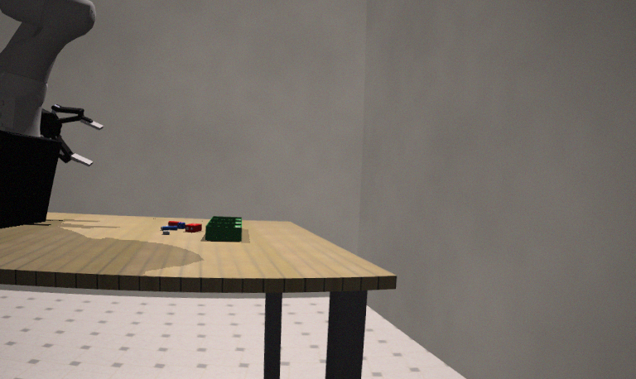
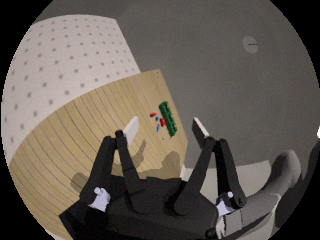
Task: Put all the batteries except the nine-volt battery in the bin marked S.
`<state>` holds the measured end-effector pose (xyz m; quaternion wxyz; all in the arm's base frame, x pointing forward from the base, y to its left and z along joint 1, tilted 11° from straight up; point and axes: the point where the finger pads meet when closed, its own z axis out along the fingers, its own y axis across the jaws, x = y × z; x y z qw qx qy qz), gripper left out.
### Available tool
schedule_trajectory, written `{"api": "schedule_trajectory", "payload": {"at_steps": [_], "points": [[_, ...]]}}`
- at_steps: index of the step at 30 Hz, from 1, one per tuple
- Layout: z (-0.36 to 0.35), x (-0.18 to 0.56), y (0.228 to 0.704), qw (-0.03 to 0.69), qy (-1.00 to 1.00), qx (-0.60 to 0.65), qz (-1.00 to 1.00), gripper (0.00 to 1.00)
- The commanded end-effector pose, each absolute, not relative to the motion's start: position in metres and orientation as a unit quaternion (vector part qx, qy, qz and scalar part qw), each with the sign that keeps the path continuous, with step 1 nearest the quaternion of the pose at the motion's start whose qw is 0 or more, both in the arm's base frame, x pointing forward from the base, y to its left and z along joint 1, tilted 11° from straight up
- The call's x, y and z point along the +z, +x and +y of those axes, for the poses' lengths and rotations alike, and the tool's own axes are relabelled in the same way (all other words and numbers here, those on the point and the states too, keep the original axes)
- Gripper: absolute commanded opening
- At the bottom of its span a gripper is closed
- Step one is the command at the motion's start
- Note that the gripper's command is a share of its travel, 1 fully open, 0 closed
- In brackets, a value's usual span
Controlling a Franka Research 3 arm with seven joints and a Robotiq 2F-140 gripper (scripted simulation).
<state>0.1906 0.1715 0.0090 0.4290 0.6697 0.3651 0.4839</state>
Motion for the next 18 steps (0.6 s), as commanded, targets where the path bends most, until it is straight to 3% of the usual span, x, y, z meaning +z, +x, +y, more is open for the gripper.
{"api": "schedule_trajectory", "payload": {"at_steps": [1, 6, 18], "points": [[0.159, 0.005, 0.197, 0.434, 0.691, 0.461, 0.35, 0.05], [0.135, 0.0, 0.2, 0.484, 0.718, 0.377, 0.328, 0.05], [0.099, -0.014, 0.2, 0.508, 0.775, 0.252, 0.28, 0.05]]}}
